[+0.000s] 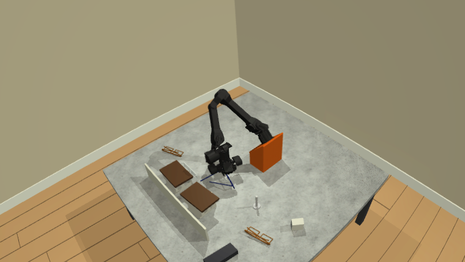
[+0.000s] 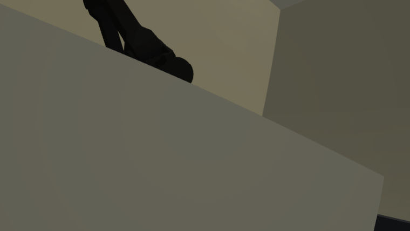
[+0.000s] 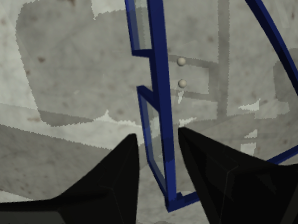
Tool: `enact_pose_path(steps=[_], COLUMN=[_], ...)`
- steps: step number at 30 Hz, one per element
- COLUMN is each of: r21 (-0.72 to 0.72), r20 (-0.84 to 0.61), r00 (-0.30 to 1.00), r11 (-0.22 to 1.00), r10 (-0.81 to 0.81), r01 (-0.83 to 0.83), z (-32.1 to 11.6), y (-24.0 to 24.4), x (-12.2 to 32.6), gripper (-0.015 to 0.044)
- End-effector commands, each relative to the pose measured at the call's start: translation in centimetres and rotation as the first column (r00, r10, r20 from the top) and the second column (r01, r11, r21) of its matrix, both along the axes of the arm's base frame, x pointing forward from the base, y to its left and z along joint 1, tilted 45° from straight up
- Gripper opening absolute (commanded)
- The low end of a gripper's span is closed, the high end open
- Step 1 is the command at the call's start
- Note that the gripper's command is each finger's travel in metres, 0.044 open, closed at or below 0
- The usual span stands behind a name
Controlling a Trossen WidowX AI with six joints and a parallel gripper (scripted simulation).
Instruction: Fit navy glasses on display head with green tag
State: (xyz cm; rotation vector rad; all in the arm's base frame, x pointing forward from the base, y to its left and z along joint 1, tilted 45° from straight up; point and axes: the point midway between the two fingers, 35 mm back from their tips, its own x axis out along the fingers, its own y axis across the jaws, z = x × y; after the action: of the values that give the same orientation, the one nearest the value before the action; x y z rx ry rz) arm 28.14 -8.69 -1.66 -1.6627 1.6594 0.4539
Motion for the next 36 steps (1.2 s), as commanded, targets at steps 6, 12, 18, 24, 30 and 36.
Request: enact_pose_path(steps=[6, 12, 18, 24, 30, 36], r21=[0.000, 0.000, 0.000, 0.000, 0.008, 0.013], r20=[0.001, 0.001, 0.001, 0.001, 0.001, 0.001], r00=[1.000, 1.000, 1.000, 1.000, 1.000, 1.000], r11=[1.000, 1.000, 1.000, 1.000, 1.000, 1.000], r10=[0.000, 0.000, 0.000, 0.000, 0.001, 0.002], r01=[0.000, 0.000, 0.000, 0.000, -0.001, -0.002], z=[0.0, 0.0, 0.0, 0.1, 1.5, 3.8], y=[0.0, 0.0, 0.0, 0.0, 1.8, 4.5], x=[0.1, 0.1, 0.1, 0.1, 0.2, -0.1], gripper=[0.0080, 0.0040, 0.0000, 0.0000, 0.0000, 0.0000])
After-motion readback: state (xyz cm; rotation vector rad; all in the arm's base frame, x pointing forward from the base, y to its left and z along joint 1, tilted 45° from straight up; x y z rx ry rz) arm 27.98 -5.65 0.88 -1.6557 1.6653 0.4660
